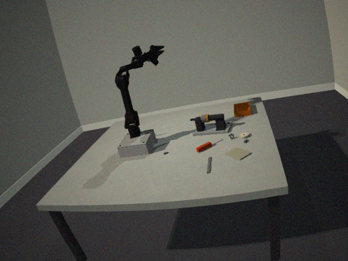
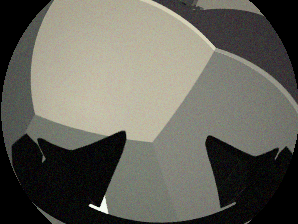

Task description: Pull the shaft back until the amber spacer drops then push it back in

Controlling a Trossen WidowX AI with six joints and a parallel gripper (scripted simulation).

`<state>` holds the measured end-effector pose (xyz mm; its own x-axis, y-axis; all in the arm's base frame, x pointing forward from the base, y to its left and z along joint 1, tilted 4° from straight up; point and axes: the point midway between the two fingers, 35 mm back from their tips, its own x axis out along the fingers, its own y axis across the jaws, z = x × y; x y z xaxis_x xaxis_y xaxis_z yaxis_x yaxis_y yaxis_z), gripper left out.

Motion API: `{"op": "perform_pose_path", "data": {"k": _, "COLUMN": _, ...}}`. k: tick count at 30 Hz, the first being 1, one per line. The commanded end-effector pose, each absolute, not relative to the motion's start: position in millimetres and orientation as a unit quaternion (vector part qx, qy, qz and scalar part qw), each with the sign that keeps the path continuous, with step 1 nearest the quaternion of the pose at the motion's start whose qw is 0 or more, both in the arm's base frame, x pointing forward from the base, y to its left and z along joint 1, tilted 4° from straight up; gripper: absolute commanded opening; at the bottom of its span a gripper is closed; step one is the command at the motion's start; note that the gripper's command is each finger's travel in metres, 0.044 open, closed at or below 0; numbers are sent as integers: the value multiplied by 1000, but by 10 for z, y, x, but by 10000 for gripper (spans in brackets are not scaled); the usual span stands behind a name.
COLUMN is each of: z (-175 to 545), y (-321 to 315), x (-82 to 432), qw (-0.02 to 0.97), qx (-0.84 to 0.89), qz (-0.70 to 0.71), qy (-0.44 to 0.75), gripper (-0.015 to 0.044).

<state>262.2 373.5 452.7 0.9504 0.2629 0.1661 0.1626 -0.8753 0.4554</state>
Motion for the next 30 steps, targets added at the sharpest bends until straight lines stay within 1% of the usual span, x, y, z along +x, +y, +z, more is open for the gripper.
{"op": "perform_pose_path", "data": {"k": 1, "z": 4511, "y": 3736, "x": 2643, "qw": 232, "qx": 960, "qz": 111, "qy": 110, "gripper": 426}}
{"op": "perform_pose_path", "data": {"k": 2, "z": 4461, "y": 3739, "x": 2703, "qw": 257, "qx": 954, "qz": 108, "qy": 109, "gripper": 440}}
{"op": "perform_pose_path", "data": {"k": 8, "z": 3806, "y": 3625, "x": 3396, "qw": 519, "qx": 845, "qz": 51, "qy": 117, "gripper": 440}}
{"op": "perform_pose_path", "data": {"k": 15, "z": 3032, "y": 3216, "x": 4008, "qw": 714, "qx": 679, "qz": -29, "qy": 168, "gripper": 440}}
{"op": "perform_pose_path", "data": {"k": 19, "z": 2579, "y": 2874, "x": 4259, "qw": 785, "qx": 575, "qz": -75, "qy": 218, "gripper": 440}}
{"op": "perform_pose_path", "data": {"k": 23, "z": 2147, "y": 2467, "x": 4419, "qw": 829, "qx": 469, "qz": -120, "qy": 278, "gripper": 440}}
{"op": "perform_pose_path", "data": {"k": 27, "z": 1732, "y": 2007, "x": 4479, "qw": 847, "qx": 366, "qz": -159, "qy": 352, "gripper": 440}}
{"op": "perform_pose_path", "data": {"k": 30, "z": 1436, "y": 1638, "x": 4452, "qw": 841, "qx": 292, "qz": -181, "qy": 417, "gripper": 440}}
